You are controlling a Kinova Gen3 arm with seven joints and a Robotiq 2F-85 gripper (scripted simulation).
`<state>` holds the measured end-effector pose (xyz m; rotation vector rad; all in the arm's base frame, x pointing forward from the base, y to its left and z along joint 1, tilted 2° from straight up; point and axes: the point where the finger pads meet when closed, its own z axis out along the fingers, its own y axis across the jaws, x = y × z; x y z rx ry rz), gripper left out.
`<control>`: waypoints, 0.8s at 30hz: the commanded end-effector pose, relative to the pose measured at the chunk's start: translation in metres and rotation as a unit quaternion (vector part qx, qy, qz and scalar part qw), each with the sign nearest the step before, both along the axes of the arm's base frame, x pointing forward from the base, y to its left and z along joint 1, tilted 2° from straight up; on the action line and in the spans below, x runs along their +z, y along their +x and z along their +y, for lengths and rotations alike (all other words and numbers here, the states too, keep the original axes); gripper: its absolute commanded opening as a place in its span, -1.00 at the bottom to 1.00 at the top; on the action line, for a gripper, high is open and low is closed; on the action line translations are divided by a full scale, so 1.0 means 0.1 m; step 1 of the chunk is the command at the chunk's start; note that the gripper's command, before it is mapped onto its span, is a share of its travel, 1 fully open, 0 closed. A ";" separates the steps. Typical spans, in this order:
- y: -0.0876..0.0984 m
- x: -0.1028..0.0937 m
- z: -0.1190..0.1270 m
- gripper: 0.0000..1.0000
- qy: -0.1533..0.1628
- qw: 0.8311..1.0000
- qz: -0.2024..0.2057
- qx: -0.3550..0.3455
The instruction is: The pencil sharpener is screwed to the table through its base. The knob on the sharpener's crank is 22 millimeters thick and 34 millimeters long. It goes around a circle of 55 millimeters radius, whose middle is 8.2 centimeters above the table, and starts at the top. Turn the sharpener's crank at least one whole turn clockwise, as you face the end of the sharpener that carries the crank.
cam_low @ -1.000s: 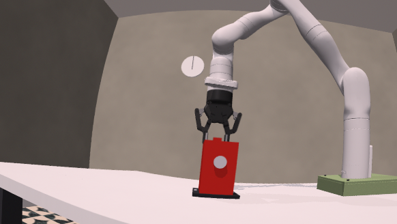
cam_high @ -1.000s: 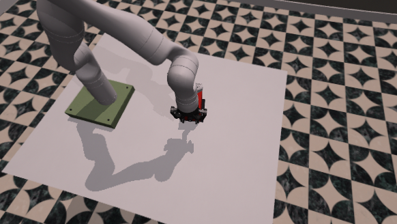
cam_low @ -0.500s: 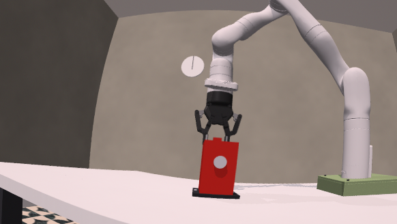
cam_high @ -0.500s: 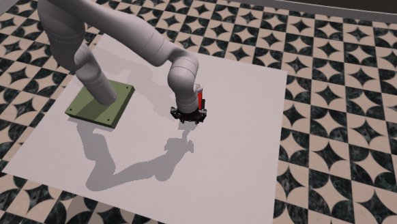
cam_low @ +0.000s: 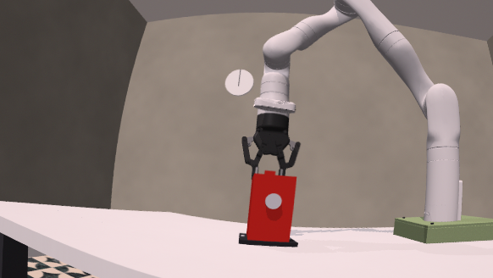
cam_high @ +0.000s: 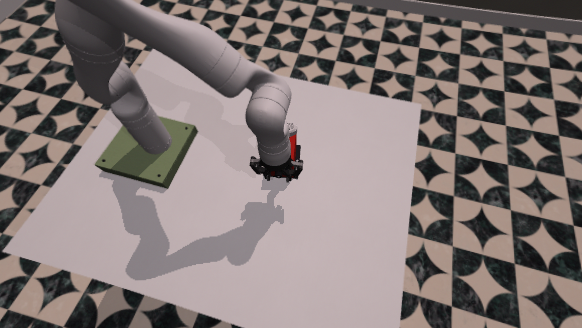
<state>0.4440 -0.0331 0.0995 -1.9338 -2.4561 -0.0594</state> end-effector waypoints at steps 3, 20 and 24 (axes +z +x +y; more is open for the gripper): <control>0.00 0.01 0.00 0.06 0.000 1.000 -0.001 0.000; 0.00 0.01 0.00 -1.00 0.000 1.000 -0.001 0.000; 0.00 0.01 0.00 -1.00 0.000 1.000 -0.001 0.000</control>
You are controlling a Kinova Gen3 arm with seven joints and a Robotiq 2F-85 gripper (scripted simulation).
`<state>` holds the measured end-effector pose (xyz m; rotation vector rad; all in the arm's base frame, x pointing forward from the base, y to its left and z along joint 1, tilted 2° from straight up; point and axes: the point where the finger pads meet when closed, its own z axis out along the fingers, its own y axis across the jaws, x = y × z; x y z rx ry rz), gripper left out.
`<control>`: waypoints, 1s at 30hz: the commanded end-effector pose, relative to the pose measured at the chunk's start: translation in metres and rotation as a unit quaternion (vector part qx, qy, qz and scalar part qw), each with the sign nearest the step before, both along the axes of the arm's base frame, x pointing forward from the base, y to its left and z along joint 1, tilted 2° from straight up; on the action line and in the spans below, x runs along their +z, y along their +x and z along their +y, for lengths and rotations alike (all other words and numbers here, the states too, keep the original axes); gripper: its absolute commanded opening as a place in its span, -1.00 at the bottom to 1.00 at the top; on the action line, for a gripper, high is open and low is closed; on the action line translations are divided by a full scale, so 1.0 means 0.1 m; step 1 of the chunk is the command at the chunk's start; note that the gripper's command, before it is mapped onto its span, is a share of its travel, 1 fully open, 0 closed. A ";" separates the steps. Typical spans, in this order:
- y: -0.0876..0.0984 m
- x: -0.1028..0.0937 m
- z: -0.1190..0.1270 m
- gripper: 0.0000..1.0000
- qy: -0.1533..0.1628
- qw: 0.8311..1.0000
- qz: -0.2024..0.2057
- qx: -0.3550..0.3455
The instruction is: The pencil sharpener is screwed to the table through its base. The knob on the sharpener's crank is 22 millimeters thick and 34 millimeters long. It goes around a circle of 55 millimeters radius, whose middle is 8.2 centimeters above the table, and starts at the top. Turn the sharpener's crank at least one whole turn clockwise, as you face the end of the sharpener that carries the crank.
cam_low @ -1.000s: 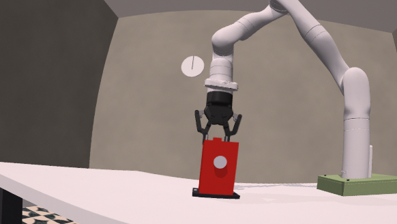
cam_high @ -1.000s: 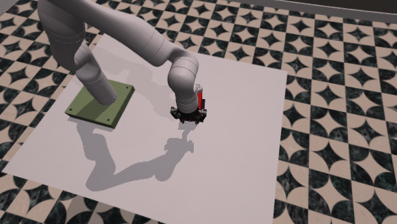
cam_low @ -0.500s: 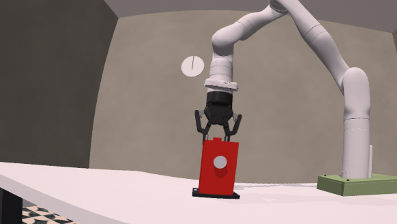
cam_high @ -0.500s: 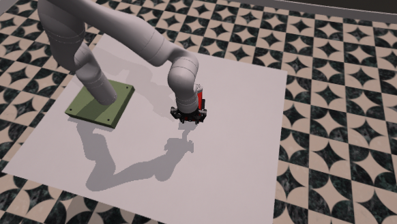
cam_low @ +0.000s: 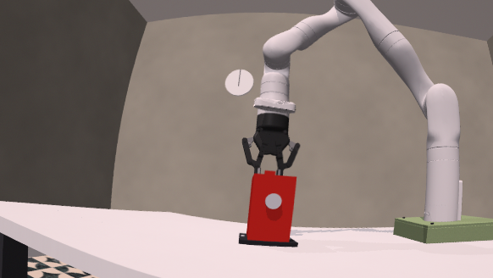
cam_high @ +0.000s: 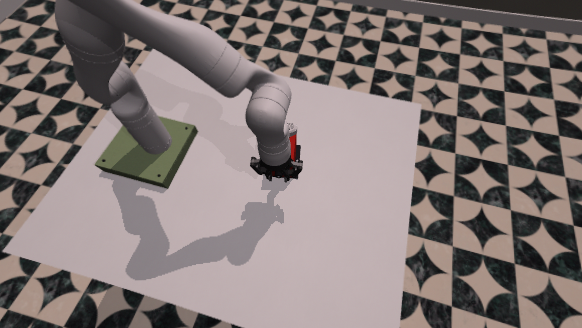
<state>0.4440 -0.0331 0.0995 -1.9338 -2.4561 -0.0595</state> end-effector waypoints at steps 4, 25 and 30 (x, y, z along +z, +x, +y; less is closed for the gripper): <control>0.00 0.01 0.00 -1.00 0.000 1.000 -0.001 0.000; 0.00 0.01 0.00 -1.00 0.000 1.000 -0.001 0.000; 0.00 0.01 0.00 -1.00 0.000 1.000 -0.001 0.000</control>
